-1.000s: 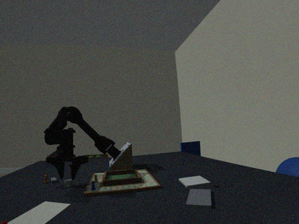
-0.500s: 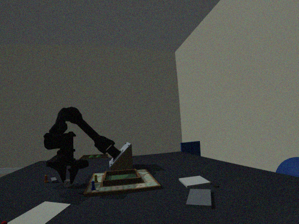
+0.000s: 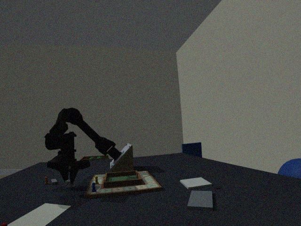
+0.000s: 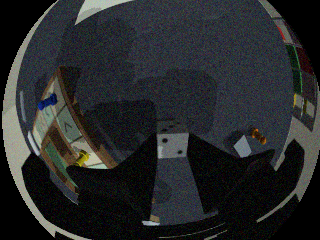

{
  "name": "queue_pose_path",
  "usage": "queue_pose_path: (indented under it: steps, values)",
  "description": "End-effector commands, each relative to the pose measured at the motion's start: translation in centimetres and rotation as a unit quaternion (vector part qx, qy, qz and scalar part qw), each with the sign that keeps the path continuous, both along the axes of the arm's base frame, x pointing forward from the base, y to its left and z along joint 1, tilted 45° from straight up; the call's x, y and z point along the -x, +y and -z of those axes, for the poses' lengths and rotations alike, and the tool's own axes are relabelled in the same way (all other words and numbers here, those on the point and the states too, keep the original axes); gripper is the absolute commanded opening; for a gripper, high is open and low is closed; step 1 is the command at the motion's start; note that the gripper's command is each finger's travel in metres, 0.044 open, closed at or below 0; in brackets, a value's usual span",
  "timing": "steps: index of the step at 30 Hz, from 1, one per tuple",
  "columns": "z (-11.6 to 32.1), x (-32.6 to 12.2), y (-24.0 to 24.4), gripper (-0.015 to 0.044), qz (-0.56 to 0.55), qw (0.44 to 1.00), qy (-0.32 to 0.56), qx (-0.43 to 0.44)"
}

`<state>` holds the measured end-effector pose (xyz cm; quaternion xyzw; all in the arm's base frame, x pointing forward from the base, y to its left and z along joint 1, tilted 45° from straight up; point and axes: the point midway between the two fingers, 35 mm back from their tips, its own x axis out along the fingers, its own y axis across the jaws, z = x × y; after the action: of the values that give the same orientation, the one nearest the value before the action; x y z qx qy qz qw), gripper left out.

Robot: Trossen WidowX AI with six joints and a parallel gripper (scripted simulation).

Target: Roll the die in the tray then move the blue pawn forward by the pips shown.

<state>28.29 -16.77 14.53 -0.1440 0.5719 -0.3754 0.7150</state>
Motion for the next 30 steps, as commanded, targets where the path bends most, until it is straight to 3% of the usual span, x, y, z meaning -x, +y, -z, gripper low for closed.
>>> queue_pose_path:
  steps: [1, 20, 30]
  values:
    - [-0.8, -0.4, 1.0, 0.0, 0.002, 1.0, -0.002, -0.003]
    - [-8.0, 0.3, 8.1, 0.0, -0.001, 1.0, 0.002, -0.001]
    - [-5.8, -0.6, 9.8, 0.0, -0.081, 0.994, 0.079, 0.001]
